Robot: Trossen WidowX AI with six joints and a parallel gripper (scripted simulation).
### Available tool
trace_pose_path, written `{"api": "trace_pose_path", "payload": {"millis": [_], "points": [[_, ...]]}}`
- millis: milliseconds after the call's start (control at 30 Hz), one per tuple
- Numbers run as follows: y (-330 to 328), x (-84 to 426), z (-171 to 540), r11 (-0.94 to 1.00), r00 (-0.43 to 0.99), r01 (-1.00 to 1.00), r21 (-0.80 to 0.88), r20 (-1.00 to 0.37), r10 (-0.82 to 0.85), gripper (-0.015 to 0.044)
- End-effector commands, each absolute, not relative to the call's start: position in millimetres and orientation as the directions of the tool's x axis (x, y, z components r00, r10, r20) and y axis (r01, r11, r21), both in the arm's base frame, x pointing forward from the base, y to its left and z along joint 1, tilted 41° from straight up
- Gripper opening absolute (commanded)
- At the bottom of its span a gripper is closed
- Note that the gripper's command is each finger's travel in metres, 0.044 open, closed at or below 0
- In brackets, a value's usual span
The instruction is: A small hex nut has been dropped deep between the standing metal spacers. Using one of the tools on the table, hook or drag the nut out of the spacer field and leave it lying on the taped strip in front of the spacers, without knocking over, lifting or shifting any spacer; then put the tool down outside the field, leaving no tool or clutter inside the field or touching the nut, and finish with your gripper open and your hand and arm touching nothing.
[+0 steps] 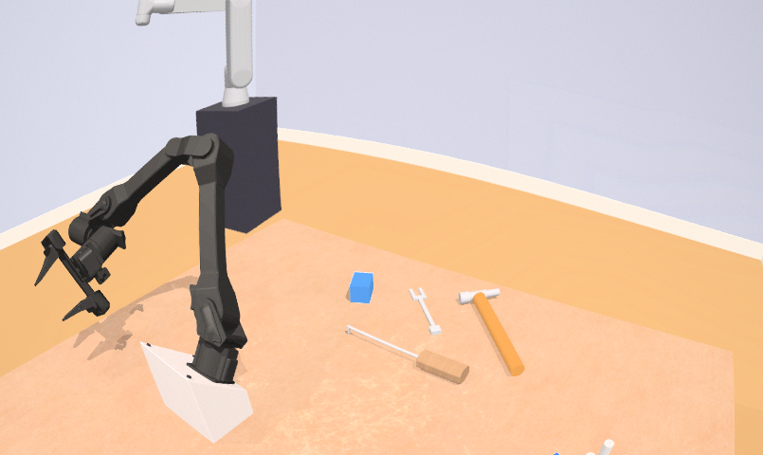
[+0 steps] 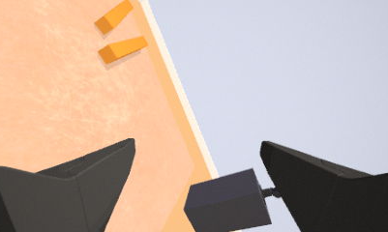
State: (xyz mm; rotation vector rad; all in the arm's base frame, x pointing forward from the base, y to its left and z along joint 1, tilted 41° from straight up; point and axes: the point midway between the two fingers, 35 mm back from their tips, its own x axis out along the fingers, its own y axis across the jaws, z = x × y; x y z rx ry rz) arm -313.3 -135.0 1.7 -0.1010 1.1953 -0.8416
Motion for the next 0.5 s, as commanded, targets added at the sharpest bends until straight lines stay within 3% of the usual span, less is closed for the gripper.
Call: {"api": "trace_pose_path", "payload": {"millis": [0,200,467], "points": [[-136.1,-312.8,1.7,0.702,0.111,0.521,-0.486,-0.777,-0.62,0.0426],[-180.4,-291.7,1.5,0.739,0.158,0.516,-0.434,-0.799,-0.58,0.044],[-270.3,-219.7,6.8,0.813,0.22,0.451,-0.368,-0.837,-0.501,0.044]]}}
